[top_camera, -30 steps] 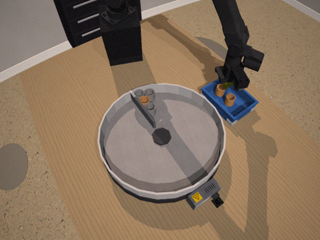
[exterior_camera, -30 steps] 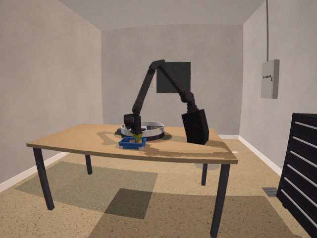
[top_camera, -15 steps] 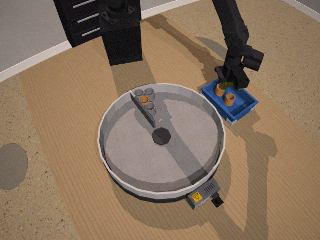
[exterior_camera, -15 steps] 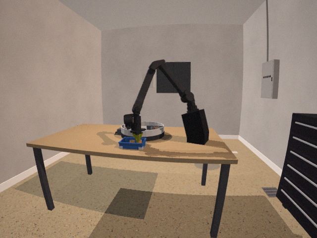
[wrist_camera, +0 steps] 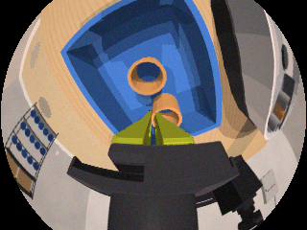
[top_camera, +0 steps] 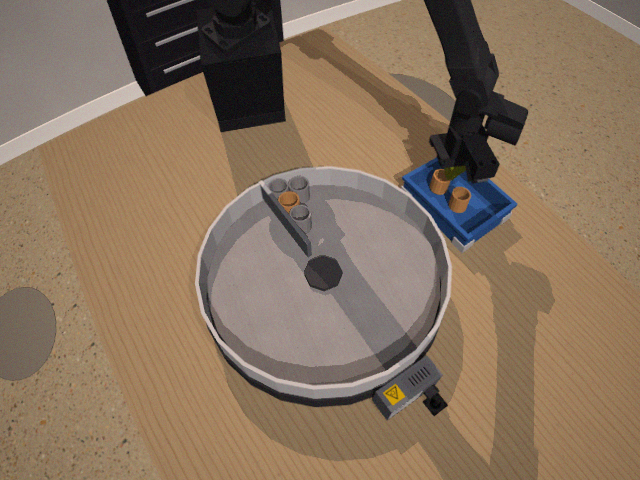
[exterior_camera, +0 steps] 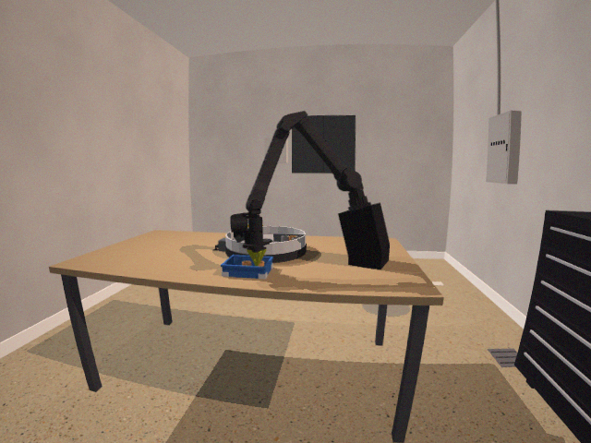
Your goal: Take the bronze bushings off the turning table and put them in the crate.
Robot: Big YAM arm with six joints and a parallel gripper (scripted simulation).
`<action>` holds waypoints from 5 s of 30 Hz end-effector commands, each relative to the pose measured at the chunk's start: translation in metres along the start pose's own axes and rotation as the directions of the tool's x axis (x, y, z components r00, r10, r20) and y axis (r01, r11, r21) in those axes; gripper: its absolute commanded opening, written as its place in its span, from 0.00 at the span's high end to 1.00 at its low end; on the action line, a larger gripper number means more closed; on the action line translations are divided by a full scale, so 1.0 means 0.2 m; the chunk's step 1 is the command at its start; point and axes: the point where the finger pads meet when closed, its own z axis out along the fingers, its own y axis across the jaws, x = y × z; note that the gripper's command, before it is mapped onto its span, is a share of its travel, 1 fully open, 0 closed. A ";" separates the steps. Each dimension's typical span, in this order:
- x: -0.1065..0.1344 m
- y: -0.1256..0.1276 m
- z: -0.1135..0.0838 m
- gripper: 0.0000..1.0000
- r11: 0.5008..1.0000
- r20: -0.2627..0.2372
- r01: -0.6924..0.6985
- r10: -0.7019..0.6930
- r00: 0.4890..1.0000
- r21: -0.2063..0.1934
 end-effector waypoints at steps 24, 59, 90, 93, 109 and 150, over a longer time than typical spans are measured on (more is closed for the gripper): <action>-0.13 0.09 -0.05 1.00 0.999 0.042 -0.011 0.013 0.999 -0.050; -0.13 0.09 -0.05 0.87 0.999 0.042 -0.011 0.013 0.999 -0.050; -0.03 0.06 -0.26 0.87 1.000 0.024 -0.002 0.002 1.000 -0.031; -0.03 0.06 -0.34 0.87 1.000 0.024 -0.002 0.002 1.000 -0.031; 0.02 0.02 -0.45 0.87 1.000 -0.001 0.006 -0.006 1.000 0.000; -0.02 0.06 -0.51 0.87 1.000 0.018 -0.001 0.002 1.000 -0.026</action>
